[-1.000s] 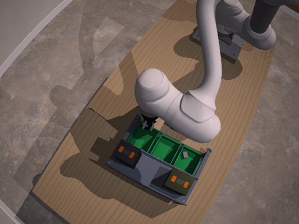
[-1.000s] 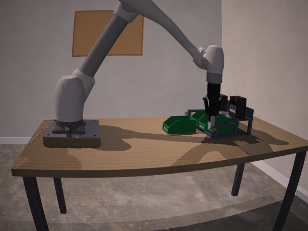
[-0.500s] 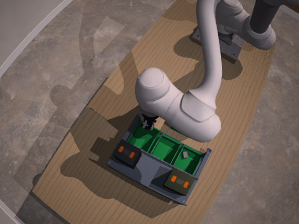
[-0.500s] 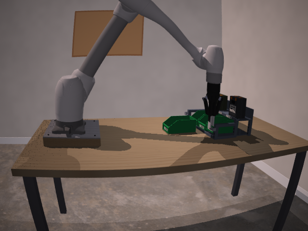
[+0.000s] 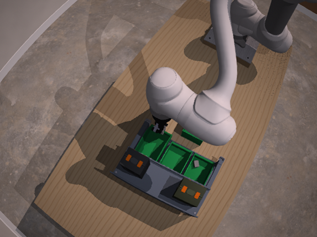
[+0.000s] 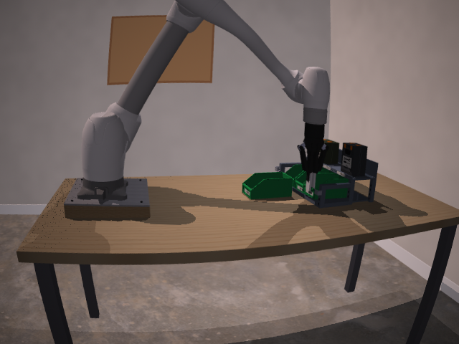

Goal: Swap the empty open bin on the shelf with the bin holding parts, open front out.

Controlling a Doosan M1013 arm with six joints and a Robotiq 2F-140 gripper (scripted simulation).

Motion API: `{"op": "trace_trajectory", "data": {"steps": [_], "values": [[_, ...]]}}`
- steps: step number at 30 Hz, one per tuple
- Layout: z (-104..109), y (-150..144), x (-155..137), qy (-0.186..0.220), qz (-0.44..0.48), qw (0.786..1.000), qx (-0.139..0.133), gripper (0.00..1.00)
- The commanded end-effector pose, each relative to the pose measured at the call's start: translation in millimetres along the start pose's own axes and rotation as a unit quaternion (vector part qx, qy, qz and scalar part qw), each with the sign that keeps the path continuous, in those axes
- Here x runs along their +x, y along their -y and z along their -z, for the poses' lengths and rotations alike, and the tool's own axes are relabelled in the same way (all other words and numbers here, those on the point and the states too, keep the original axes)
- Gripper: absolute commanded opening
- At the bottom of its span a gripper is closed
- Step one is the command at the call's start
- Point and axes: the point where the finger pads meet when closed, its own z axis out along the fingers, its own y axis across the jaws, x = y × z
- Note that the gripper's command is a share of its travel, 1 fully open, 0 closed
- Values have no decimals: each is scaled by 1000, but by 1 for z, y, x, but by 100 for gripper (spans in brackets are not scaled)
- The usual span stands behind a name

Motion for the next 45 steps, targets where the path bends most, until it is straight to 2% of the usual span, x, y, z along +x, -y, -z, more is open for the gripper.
{"op": "trace_trajectory", "data": {"steps": [1,45], "values": [[0,2,0,0,0,1000,0,10],[0,110,0,0,0,1000,0,10]]}}
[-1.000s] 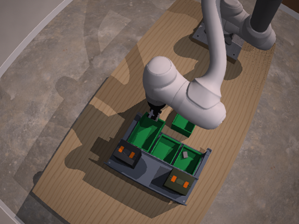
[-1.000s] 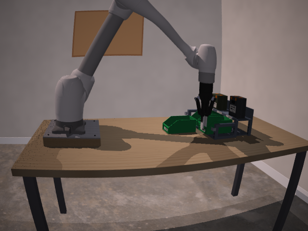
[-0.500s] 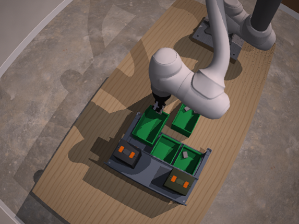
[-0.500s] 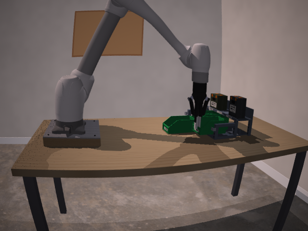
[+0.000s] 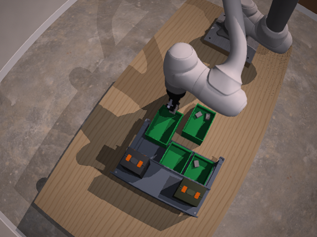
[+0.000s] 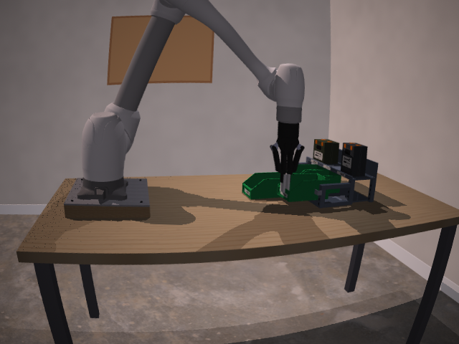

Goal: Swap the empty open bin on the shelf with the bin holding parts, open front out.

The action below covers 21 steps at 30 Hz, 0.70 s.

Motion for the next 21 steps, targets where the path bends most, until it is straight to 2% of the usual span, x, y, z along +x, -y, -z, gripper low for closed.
{"op": "trace_trajectory", "data": {"steps": [1,21], "values": [[0,5,0,0,0,1000,0,10],[0,28,0,0,0,1000,0,10]]}}
